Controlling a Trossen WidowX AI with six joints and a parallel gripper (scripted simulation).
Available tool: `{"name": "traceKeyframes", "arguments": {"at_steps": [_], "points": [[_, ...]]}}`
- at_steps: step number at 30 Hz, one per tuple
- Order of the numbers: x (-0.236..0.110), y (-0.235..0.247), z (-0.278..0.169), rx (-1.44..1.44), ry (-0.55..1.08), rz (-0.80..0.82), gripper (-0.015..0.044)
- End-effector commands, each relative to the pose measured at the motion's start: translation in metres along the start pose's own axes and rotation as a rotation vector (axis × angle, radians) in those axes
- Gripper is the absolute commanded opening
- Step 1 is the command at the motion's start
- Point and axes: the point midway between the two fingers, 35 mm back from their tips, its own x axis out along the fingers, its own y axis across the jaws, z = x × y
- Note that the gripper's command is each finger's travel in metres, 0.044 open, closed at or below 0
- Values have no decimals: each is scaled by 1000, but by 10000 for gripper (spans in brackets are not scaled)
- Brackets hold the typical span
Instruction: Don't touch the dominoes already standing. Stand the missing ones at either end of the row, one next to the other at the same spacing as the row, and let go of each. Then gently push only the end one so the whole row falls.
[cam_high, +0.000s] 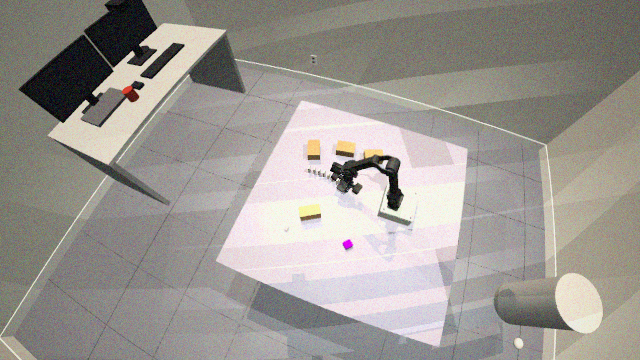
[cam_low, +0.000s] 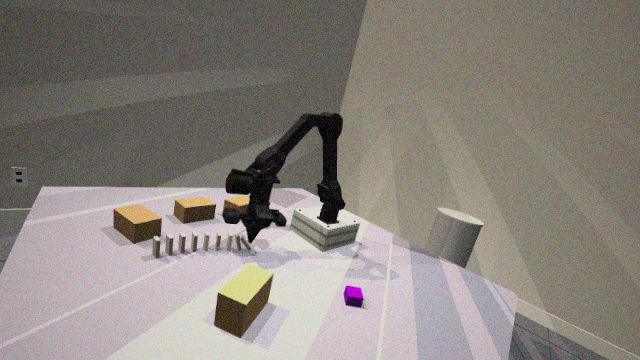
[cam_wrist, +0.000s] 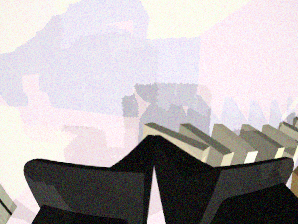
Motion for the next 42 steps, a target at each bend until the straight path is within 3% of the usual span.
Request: {"name": "traceKeyframes", "arguments": {"at_steps": [1, 9, 42], "points": [[-22, -20, 9, -27, -20, -57, 0], [-51, -18, -8, 24, 10, 43, 0], [-51, -18, -8, 24, 10, 43, 0]]}}
